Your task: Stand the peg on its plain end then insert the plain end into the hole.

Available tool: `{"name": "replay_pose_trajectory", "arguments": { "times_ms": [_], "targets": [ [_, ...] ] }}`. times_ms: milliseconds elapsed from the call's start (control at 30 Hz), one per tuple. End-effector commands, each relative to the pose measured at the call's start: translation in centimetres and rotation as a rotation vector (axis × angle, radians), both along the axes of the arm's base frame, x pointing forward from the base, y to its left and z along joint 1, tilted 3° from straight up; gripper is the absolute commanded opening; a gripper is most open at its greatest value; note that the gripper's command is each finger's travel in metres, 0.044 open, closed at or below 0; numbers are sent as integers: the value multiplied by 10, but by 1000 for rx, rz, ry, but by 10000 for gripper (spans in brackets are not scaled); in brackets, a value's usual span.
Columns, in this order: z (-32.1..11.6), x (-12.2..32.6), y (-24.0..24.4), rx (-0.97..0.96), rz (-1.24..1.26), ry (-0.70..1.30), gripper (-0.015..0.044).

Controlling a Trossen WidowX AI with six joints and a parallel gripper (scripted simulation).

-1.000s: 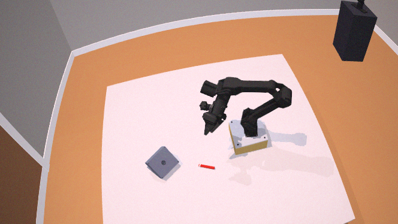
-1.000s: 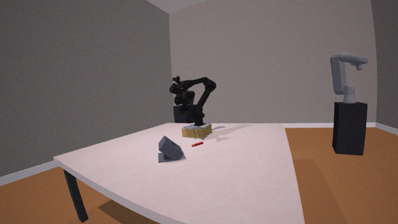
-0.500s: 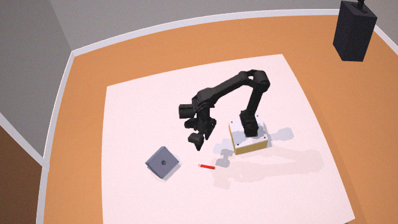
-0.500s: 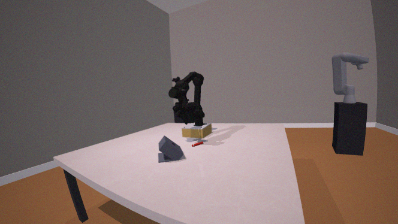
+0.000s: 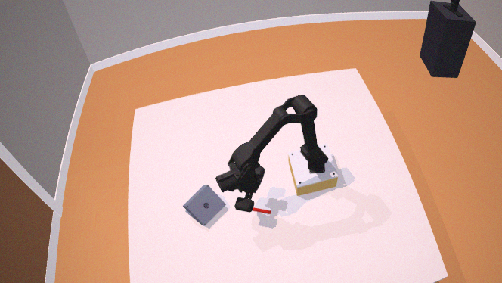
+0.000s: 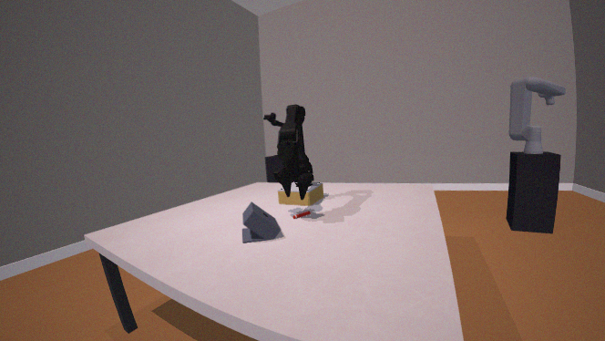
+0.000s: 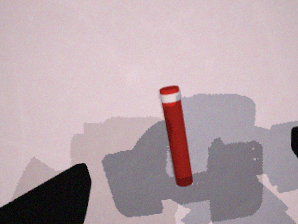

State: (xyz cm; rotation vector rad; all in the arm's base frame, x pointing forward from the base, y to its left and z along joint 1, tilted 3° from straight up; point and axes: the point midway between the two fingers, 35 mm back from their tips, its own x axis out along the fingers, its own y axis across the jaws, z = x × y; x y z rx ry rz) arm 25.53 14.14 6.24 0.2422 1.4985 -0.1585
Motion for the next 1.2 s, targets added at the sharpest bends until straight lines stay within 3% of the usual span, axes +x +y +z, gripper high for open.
{"name": "replay_pose_trajectory", "arguments": {
  "times_ms": [0,1167],
  "targets": [
    [-3,3,3,-19,-1,-7,440],
    [-58,9,5,-19,0,-6,440]
  ]
}}
